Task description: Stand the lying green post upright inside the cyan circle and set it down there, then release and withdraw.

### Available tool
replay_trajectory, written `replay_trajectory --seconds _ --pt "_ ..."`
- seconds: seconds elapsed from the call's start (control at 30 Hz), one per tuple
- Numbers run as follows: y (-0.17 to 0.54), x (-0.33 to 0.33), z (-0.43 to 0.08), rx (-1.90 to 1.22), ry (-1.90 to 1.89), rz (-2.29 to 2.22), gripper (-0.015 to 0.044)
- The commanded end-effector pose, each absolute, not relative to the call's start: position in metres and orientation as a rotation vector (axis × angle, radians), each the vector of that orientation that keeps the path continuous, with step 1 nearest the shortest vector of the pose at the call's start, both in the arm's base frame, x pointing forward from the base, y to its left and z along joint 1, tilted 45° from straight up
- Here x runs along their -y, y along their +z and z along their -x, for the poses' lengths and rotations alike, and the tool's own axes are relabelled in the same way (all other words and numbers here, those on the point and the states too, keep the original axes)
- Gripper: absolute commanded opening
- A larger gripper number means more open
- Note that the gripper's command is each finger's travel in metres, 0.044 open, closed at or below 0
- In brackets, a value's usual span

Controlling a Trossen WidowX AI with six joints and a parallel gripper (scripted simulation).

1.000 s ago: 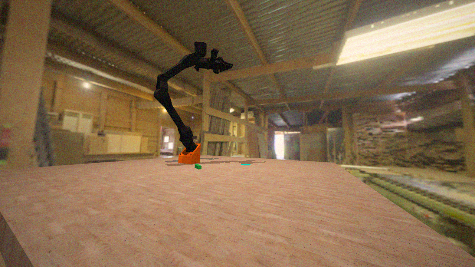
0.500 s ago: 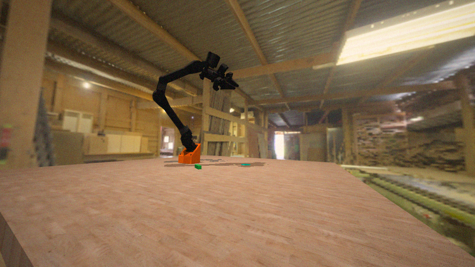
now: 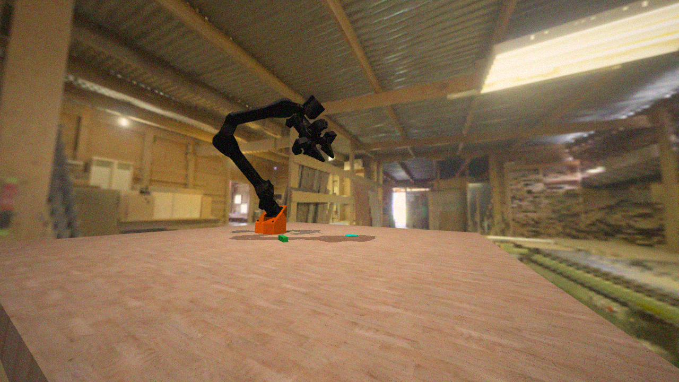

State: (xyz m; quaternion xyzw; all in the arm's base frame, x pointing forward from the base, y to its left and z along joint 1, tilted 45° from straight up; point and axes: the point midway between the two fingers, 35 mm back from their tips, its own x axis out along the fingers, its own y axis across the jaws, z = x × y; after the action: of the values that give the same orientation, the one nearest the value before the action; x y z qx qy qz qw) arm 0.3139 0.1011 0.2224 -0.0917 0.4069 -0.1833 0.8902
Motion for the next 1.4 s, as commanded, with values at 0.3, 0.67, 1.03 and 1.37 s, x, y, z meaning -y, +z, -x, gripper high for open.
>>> replay_trajectory --seconds 0.3,0.67,1.03,1.37 --pt "0.182 0.0 -0.269 -1.046 -0.713 0.193 0.0233" --pt "0.161 0.06 -0.214 -1.211 -0.967 0.183 0.0233" --pt "0.133 0.084 -0.22 -1.219 -0.962 0.171 0.0233" --pt "0.082 0.142 -0.216 -1.209 -0.972 0.183 0.0233"
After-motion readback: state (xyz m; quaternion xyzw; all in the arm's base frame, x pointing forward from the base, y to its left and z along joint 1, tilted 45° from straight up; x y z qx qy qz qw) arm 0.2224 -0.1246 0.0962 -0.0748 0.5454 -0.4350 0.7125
